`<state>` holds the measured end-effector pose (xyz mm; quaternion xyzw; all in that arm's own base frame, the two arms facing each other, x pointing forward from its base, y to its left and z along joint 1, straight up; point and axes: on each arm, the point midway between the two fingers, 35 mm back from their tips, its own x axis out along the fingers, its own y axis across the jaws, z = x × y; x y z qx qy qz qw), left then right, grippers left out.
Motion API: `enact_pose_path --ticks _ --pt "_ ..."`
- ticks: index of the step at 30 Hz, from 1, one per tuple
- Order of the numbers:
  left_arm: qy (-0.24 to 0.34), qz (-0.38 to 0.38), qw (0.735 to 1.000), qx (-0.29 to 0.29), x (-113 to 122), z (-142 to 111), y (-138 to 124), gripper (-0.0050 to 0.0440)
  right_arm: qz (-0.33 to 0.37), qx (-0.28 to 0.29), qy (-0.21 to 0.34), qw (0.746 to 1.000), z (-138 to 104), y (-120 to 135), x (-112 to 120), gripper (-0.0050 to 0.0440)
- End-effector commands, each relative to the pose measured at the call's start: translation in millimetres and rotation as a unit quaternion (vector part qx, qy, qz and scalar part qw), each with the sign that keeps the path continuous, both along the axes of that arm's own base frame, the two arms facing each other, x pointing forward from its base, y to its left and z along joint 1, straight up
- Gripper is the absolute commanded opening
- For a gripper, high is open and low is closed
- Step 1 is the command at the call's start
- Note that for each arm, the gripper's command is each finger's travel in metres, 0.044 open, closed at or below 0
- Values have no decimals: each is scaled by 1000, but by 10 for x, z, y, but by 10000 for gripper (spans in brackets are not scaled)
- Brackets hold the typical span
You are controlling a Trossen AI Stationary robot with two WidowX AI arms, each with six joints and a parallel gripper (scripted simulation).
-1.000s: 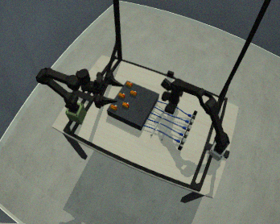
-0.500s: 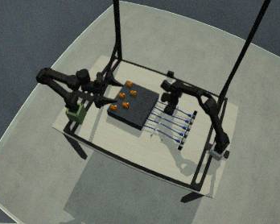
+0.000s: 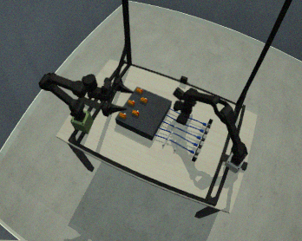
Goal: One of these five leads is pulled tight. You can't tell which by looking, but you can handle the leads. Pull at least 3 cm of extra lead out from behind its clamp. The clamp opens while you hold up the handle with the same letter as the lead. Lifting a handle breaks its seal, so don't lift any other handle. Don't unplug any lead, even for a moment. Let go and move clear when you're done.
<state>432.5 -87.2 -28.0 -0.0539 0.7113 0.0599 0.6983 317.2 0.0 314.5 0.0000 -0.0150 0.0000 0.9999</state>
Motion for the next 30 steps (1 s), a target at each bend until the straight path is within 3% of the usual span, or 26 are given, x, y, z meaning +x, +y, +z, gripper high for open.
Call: enact_pose_path --ticks 1,2,3,19,20,24,30 --pt "-6 -2 1000 -3 -18 93 -23 -50 0 0 -9 1000 79 0 -14 440" --pt "-6 -2 1000 -3 -18 93 -23 -50 0 0 -9 1000 79 0 -14 440" --pt "-13 0 1000 -3 46 533 -9 209 0 0 -9 1000 79 0 -14 440" --pt "-13 0 1000 -3 46 533 -9 209 0 0 -9 1000 79 0 -14 440" --pt "-4 1 1000 1 16 454 8 209 -3 3 24 1000 -6 62 -30 209" --pt "-4 1 1000 1 16 454 8 209 -14 15 155 988 -347 310 -93 209" --pt "-4 1 1000 1 16 454 8 209 -27 29 329 943 -859 683 -188 209"
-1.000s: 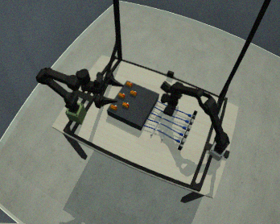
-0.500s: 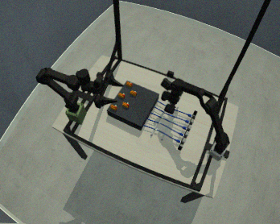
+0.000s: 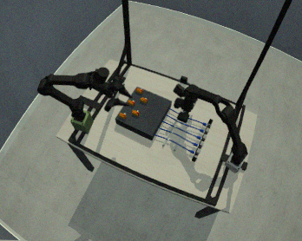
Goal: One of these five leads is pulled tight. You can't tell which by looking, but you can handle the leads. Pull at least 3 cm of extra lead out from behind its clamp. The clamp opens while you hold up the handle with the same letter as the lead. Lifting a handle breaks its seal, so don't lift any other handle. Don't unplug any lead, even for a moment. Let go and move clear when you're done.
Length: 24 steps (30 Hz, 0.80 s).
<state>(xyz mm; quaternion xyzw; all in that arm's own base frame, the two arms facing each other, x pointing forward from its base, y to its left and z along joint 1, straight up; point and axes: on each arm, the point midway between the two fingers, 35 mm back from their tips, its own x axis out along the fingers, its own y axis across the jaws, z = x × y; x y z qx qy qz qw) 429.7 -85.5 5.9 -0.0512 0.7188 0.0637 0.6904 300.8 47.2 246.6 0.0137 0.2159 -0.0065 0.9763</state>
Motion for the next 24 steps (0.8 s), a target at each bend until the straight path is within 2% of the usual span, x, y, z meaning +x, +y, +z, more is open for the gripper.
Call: enact_pose_path --ticks 1,4,6,7,9,15,21,23,24 --pt "-15 0 1000 -3 44 116 -9 209 -25 13 128 991 -265 272 -40 209" --pt "-15 0 1000 -3 44 116 -9 209 -30 19 208 977 -521 458 -87 209" --pt "-15 0 1000 -3 44 116 -9 209 -30 19 208 977 -521 458 -87 209" --pt "-15 0 1000 -3 45 117 -9 209 -12 12 170 985 -485 400 -110 209" --pt "-15 0 1000 -3 45 117 -9 209 -20 17 226 974 -655 527 -138 209" --pt "-15 0 1000 -3 45 117 -9 209 -41 30 387 921 -1163 907 -223 209" --pt "-15 0 1000 -3 45 117 -9 209 -61 43 536 841 -1671 1286 -308 209" --pt "-15 0 1000 -3 45 117 -9 209 -61 43 536 841 -1671 1286 -308 209" --pt "-15 0 1000 -3 45 117 -9 209 -61 43 536 841 -2072 1583 -380 209"
